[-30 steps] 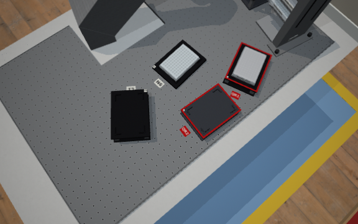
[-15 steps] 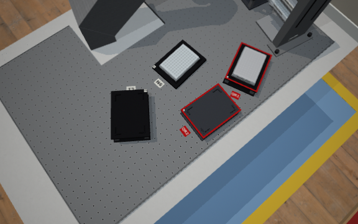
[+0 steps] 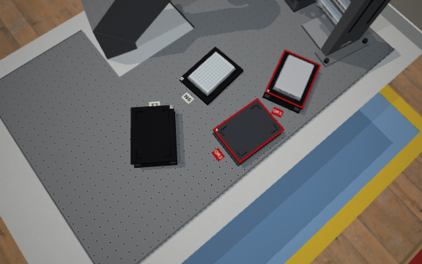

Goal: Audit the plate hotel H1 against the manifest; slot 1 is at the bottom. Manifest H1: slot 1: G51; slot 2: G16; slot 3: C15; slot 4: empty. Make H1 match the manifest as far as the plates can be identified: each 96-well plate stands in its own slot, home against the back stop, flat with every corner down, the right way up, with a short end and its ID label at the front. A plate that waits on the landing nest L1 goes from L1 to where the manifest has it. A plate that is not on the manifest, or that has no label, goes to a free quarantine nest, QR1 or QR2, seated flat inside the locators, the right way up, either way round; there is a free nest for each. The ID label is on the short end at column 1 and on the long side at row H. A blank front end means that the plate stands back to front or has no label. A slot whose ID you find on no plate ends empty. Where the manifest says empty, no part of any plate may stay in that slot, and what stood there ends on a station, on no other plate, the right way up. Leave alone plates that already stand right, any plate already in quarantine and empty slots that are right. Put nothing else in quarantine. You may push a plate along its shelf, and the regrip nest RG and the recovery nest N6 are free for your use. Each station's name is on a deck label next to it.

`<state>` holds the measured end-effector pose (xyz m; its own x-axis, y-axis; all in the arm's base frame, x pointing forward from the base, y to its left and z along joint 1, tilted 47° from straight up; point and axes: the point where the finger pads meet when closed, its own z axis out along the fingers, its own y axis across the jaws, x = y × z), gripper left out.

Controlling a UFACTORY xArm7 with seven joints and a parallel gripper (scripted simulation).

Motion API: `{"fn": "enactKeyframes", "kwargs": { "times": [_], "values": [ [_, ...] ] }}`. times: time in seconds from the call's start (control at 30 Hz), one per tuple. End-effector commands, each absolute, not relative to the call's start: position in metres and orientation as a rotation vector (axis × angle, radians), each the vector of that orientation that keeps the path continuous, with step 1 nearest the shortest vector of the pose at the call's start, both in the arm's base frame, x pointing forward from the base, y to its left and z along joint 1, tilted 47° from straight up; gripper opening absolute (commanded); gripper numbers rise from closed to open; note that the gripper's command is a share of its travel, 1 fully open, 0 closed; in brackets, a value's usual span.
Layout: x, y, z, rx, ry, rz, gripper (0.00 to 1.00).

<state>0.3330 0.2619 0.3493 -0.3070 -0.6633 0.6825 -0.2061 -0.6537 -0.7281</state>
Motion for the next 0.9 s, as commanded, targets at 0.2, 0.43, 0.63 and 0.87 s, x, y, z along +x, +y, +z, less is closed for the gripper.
{"fn": "enactKeyframes", "kwargs": {
  "times": [0.2,0.43,0.63,0.87],
  "values": [
    [0.3384,0.2589,0.3505,-1.615,1.099,-2.030,1.00],
    [0.3384,0.2589,0.3505,-1.615,1.099,-2.030,1.00],
    [0.3384,0.2590,0.3505,-1.615,1.099,-2.030,1.00],
    [0.3378,0.2592,0.3505,-1.615,1.099,-2.030,0.00]
  ]
}}
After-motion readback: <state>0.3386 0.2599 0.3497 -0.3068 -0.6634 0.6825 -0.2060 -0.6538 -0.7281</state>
